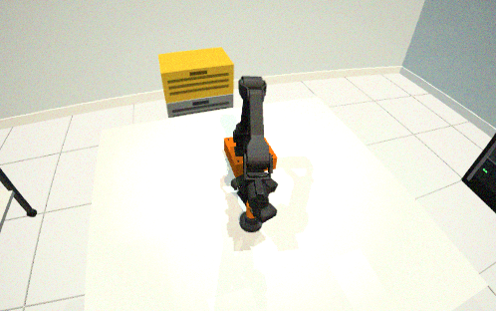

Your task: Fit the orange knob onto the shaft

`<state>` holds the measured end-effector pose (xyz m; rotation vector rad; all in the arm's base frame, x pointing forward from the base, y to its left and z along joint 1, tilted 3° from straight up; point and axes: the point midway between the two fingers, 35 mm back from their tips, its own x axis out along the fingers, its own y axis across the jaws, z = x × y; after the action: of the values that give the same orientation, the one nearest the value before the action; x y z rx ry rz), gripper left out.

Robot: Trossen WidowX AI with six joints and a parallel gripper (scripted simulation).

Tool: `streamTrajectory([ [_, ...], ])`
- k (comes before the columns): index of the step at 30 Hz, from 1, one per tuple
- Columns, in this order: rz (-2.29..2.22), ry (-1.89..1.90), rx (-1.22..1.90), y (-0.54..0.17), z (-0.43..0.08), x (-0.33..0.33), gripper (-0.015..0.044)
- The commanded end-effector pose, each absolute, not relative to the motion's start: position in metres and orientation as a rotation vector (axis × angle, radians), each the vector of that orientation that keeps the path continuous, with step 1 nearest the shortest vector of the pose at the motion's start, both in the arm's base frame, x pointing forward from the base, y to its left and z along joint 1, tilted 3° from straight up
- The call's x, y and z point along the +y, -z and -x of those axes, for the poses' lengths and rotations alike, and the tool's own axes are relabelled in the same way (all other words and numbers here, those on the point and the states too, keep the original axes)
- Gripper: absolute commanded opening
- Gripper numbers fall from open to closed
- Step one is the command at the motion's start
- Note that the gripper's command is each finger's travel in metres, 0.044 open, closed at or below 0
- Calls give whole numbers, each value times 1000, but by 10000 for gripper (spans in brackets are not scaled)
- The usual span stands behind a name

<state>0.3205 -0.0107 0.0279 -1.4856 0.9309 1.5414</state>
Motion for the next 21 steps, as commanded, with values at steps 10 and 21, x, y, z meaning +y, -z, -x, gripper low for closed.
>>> streamTrajectory([
  [10,1489,-1536,933,-19,-320,-11,0],
  [21,1488,-1541,929,-15,-320,-10,0],
])
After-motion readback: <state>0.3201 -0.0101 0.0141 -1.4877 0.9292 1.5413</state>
